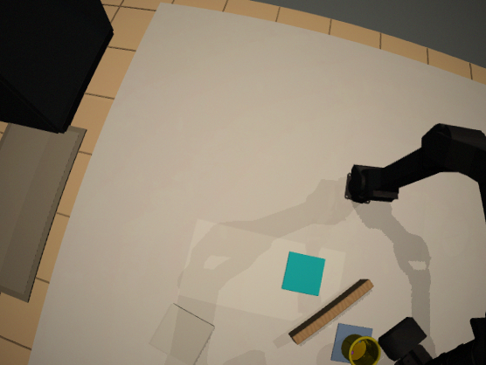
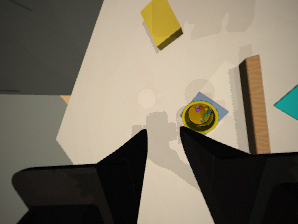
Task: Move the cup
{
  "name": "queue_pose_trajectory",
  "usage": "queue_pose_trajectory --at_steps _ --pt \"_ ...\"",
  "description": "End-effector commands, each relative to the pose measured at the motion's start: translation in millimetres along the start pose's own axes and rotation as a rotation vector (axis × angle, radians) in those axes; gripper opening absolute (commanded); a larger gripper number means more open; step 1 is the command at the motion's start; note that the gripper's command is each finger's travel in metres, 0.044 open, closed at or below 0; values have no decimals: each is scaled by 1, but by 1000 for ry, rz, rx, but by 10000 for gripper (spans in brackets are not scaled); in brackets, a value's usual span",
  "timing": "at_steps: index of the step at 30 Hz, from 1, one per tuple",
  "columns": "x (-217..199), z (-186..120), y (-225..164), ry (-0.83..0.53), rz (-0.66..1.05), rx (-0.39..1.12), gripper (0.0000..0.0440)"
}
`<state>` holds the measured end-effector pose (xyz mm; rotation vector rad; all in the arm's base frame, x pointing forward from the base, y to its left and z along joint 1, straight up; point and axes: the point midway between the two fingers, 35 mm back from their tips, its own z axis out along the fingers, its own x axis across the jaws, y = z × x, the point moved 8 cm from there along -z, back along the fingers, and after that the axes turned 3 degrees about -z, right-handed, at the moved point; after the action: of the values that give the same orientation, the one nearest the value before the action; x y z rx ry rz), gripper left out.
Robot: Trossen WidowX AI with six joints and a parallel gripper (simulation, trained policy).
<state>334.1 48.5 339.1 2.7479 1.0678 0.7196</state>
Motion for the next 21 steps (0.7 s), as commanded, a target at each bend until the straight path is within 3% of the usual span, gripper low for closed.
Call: queue_pose_trajectory --at_steps 1,21 --pt "-1 7 0 -50 17 23 155" --pt "-17 60 -11 -353 35 173 172"
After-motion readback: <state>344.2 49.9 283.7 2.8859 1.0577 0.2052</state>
